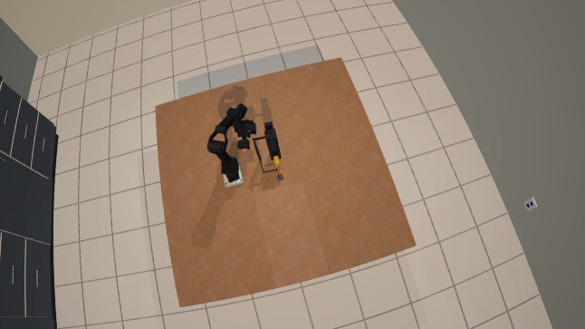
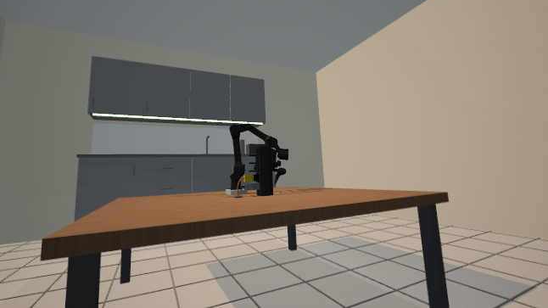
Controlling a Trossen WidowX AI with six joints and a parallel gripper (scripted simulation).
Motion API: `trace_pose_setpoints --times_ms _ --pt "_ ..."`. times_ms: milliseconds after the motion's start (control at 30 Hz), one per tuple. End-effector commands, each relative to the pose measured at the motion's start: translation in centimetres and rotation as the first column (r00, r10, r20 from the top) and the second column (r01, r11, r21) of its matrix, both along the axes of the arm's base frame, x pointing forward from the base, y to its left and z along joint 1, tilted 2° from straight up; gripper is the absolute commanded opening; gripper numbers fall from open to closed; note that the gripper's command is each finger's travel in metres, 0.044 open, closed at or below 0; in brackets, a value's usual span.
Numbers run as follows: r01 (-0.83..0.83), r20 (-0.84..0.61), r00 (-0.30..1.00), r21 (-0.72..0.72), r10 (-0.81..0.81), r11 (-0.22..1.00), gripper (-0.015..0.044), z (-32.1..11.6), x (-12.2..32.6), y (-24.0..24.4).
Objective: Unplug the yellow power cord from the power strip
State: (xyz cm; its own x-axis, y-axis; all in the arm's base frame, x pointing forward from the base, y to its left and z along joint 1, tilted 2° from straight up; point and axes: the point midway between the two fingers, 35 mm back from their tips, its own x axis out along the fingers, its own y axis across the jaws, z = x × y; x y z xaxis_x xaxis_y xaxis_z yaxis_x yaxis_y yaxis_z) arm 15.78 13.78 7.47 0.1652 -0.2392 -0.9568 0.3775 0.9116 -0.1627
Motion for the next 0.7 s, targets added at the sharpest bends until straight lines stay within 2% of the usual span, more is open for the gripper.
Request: trace_pose_setpoints --times_ms 0,267,667 --pt "0.000 0.000 1.000 0.002 0.000 1.000 0.0374 0.0 0.0 0.0" --pt "-0.016 0.029 0.999 0.126 0.012 0.992 0.0164 0.9 2.6 2.1" --pt "-0.101 0.164 0.985 0.350 0.045 0.931 0.0160 4.4 9.2 5.3"
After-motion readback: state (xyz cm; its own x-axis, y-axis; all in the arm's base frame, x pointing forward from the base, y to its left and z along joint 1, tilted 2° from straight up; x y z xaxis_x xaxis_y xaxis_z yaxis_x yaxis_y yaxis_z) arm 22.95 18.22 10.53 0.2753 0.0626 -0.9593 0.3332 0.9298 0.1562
